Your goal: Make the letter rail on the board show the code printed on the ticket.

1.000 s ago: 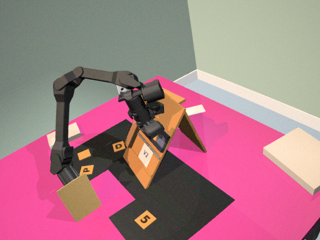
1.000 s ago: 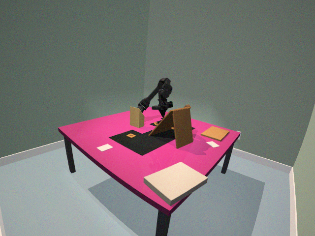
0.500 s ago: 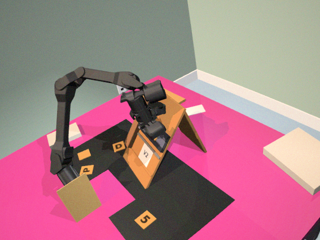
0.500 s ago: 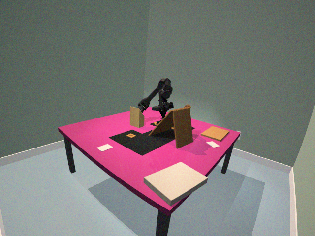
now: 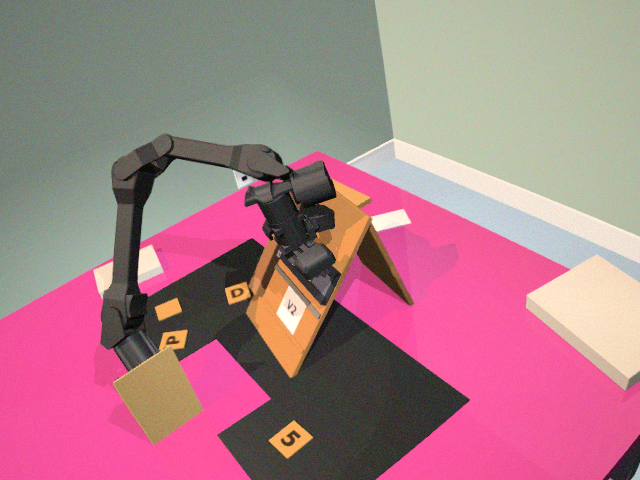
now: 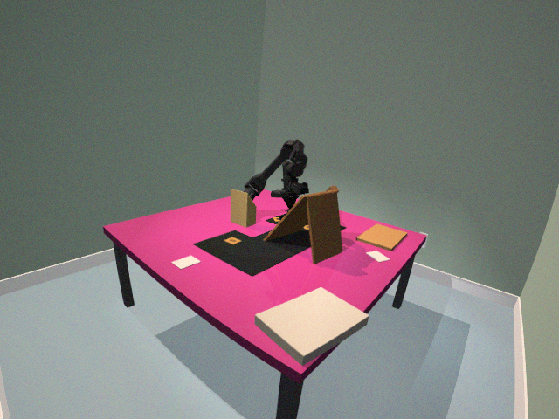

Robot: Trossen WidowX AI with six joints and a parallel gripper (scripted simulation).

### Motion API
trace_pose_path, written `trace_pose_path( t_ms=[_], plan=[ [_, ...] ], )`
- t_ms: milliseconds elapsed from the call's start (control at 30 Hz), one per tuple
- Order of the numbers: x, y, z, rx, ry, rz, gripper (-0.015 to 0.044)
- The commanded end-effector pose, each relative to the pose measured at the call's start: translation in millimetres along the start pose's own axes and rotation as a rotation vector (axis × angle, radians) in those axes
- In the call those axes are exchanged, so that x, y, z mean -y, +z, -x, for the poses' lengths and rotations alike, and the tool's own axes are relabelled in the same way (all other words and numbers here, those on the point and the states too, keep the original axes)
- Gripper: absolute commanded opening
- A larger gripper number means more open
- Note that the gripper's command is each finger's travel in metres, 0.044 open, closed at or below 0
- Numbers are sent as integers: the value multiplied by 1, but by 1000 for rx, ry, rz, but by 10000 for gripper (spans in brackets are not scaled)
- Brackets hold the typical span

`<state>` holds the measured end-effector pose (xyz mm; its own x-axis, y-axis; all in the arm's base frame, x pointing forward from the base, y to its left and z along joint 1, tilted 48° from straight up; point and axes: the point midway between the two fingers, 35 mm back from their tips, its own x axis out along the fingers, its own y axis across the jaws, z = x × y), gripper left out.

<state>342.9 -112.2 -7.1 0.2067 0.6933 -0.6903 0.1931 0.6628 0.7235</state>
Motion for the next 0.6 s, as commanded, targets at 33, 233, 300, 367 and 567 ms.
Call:
trace_pose_path(
  t_ms=[33,233,300,367,567],
  plan=[
    [0,2,-2,2,4,-4,0],
    [0,4,-5,3,4,-4,0],
    [0,5,-5,3,4,-4,0],
    [0,6,-6,3,4,-4,0],
    [0,7,-7,3,4,-4,0]
  ],
)
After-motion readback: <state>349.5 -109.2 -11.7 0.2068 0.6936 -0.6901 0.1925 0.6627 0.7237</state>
